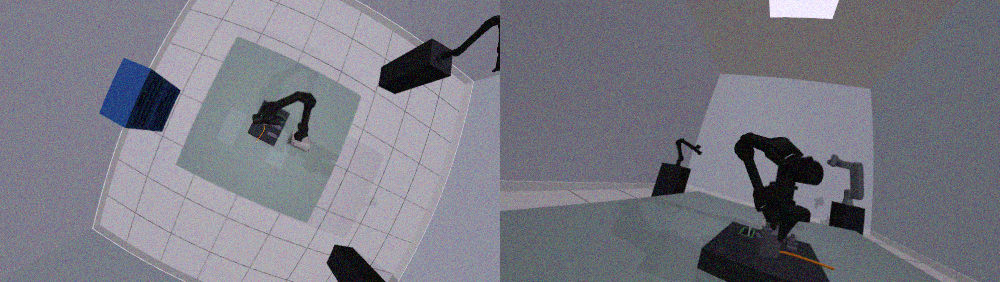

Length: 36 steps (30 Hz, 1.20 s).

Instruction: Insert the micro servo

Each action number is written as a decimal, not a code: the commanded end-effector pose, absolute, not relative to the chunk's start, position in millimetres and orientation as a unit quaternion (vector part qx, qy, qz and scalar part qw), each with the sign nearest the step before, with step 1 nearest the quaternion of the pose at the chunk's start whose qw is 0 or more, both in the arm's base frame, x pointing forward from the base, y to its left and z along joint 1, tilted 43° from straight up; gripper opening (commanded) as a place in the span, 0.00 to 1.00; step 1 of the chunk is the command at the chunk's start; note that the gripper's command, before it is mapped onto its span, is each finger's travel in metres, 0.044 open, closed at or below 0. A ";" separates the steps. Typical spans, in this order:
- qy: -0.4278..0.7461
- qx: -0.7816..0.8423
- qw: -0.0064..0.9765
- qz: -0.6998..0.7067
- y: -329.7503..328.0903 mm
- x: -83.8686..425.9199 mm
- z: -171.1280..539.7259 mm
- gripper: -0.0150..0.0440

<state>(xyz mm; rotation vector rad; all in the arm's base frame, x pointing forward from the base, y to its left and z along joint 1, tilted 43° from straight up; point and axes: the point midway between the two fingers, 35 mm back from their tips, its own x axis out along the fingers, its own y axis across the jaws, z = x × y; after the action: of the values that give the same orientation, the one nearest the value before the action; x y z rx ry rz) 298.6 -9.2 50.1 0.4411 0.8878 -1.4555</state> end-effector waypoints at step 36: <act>0.390 0.189 0.638 -0.636 6.4 293.1 76.1 0.25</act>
<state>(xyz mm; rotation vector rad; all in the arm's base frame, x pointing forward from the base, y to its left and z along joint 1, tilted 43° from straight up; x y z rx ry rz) 292.5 5.0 73.7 0.4172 0.8930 -1.4547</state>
